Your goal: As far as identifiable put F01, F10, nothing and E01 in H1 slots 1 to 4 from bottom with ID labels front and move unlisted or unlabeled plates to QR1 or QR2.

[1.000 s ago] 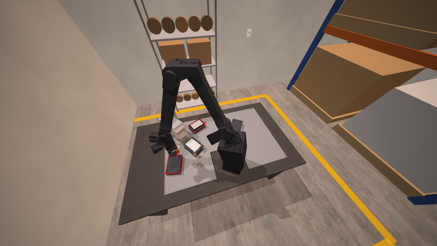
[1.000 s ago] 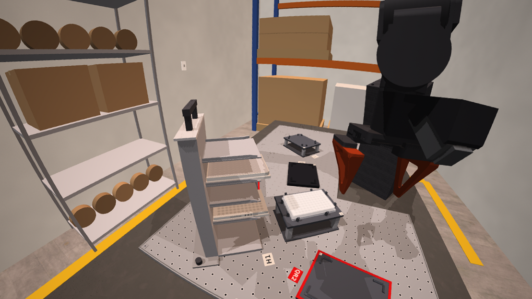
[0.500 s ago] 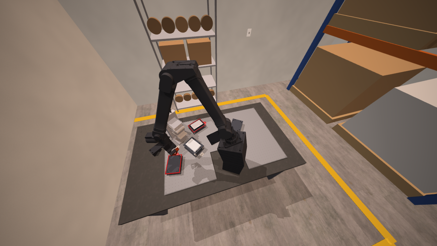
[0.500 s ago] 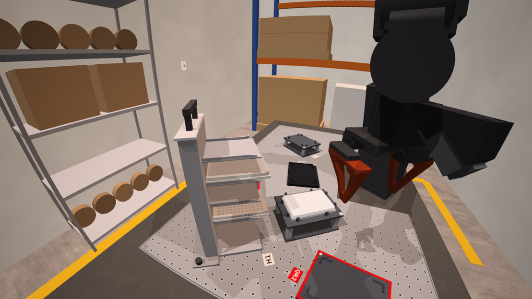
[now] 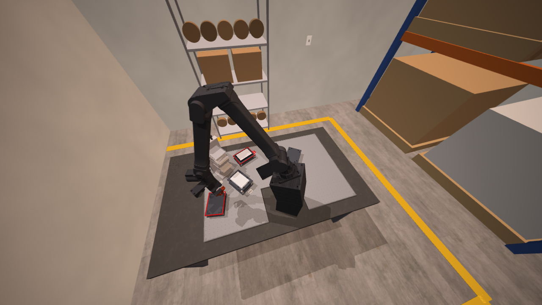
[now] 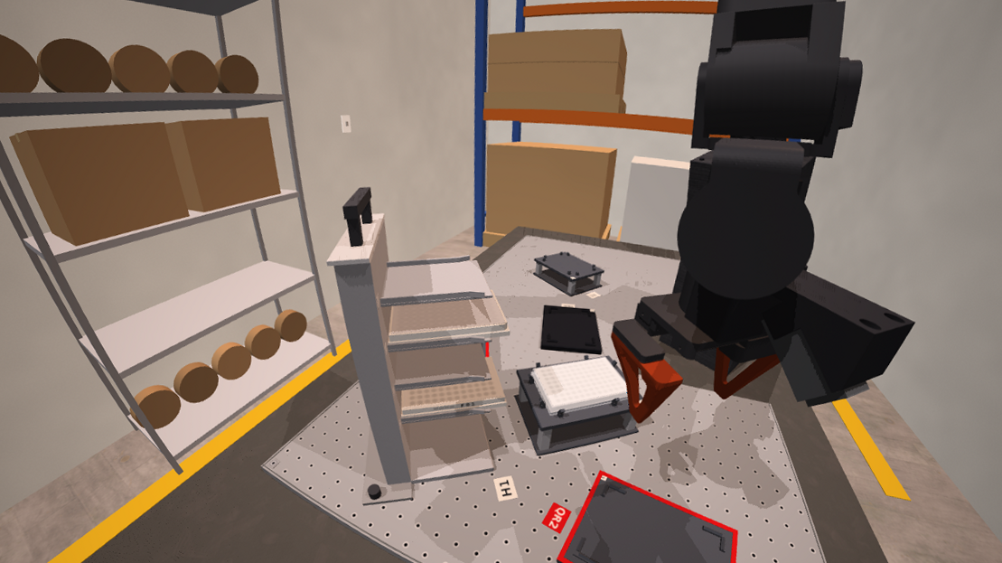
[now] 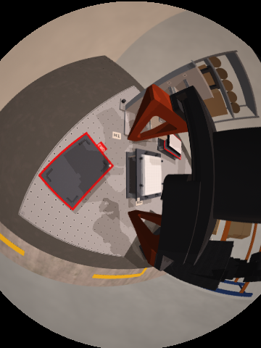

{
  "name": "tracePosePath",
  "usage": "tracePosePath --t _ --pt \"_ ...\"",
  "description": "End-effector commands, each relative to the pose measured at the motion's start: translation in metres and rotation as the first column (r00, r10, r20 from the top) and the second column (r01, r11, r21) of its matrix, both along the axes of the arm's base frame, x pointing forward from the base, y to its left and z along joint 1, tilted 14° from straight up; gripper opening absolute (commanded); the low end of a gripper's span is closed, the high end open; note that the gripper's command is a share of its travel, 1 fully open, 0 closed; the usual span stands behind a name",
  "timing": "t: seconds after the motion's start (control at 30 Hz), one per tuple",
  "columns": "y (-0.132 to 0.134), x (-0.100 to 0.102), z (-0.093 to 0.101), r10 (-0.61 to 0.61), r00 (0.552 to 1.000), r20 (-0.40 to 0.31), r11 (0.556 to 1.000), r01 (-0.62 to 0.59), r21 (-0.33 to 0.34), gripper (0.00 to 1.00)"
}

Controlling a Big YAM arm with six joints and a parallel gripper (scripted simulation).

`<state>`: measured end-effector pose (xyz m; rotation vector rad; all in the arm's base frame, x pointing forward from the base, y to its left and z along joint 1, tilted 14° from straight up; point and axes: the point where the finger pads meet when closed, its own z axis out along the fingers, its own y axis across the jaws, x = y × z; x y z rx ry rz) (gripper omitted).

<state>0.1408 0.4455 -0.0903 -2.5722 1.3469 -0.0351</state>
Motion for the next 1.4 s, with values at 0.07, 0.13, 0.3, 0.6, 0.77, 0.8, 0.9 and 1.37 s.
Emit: tracePosePath --t 0.07,0.13,0.3,0.6,0.77,0.8,0.9,1.37 --pt "0.018 0.013 -0.009 0.002 1.0 0.01 0.999 -0.002 0.034 1.0" --pt "0.017 0.013 -0.017 0.002 1.0 0.009 1.0 -0.002 0.029 1.0" --pt "0.021 0.016 -0.033 0.002 1.0 0.01 1.0 -0.002 0.031 1.0" --pt "0.019 0.009 -0.031 0.003 1.0 0.007 1.0 -0.003 0.027 1.0" --pt "0.019 0.009 -0.031 0.003 1.0 0.007 1.0 -0.003 0.027 1.0" --pt "0.019 0.009 -0.031 0.003 1.0 0.007 1.0 -0.003 0.027 1.0" --pt "0.019 0.009 -0.031 0.003 1.0 0.007 1.0 -0.003 0.027 1.0" --pt "0.023 0.017 -0.052 0.002 1.0 0.008 1.0 -0.002 0.027 1.0"
